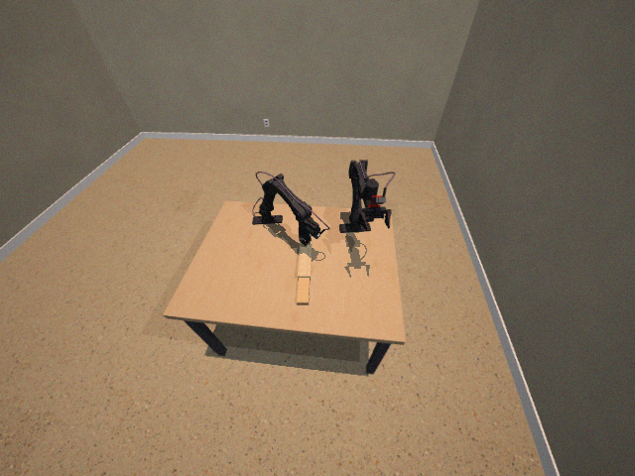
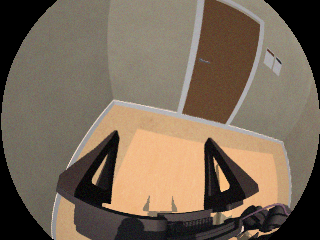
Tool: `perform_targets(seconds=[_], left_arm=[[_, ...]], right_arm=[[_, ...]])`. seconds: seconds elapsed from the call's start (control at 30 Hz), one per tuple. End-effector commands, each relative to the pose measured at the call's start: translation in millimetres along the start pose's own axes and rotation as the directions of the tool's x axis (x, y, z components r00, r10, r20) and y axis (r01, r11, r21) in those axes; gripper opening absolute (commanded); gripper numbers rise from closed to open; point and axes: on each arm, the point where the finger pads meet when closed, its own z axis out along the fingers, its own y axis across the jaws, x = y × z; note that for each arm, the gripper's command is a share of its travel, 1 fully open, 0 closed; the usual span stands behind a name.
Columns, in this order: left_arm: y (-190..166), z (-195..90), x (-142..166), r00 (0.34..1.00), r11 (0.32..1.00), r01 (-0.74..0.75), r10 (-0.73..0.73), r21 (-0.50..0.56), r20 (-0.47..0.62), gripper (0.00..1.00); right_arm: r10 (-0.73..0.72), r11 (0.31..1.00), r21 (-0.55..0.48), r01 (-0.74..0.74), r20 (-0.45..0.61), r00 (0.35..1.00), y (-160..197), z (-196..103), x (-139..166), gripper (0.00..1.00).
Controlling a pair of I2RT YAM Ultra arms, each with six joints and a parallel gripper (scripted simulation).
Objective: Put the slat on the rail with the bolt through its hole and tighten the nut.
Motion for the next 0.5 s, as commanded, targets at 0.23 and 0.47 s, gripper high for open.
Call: perform_targets(seconds=[0.23,0.47], left_arm=[[-0.1,-4.7,-8.4,1.000,1.000,-0.005,0.005,0.004,0.026,1.00],[-0.1,-4.7,-8.4,1.000,1.000,-0.005,0.005,0.004,0.026,1.00]], right_arm=[[0.000,1.000,0.023,-0.001,0.021,1.000,-4.0,3.7,-4.1,0.12],[0.000,1.000,0.023,-0.001,0.021,1.000,-4.0,7.7,-4.2,0.12]])
